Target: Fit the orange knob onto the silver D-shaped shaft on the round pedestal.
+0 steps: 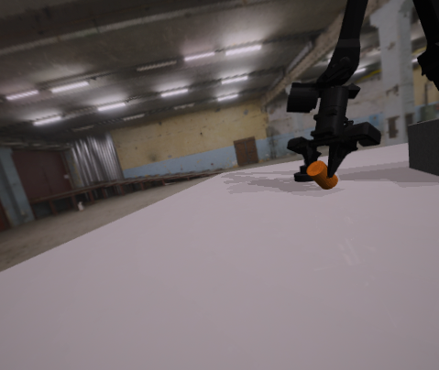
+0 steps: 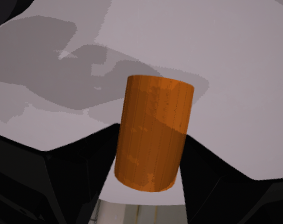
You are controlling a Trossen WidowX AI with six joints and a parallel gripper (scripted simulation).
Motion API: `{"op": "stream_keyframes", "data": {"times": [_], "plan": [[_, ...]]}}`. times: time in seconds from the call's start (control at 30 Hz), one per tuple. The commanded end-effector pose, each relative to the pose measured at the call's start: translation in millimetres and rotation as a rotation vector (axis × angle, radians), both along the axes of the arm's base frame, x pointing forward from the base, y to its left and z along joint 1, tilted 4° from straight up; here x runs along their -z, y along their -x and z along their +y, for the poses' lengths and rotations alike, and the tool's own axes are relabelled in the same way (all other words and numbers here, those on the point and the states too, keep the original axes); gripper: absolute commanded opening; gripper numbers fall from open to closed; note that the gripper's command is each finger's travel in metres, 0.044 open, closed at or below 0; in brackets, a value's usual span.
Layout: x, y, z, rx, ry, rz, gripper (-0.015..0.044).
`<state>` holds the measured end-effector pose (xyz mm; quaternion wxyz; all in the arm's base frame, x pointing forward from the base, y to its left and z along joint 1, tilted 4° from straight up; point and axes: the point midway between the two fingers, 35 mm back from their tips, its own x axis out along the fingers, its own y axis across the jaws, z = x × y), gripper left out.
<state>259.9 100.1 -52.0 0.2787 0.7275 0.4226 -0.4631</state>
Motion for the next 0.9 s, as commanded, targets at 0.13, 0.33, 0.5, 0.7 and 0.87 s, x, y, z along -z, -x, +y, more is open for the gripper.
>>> {"op": "stream_keyframes", "data": {"times": [0.13, 0.33, 0.5, 0.7, 0.87], "plan": [[0, 5, -7, -0.007, -0.097, -0.059, 0.0181], [1, 8, -13, -0.009, -0.180, -0.104, 0.0181], [3, 11, -18, -0.011, -0.255, -0.145, 0.0181], [5, 14, -23, -0.012, -0.325, -0.184, 0.0181], [4, 12, -23, -0.006, -0.302, -0.174, 0.0234]]}}
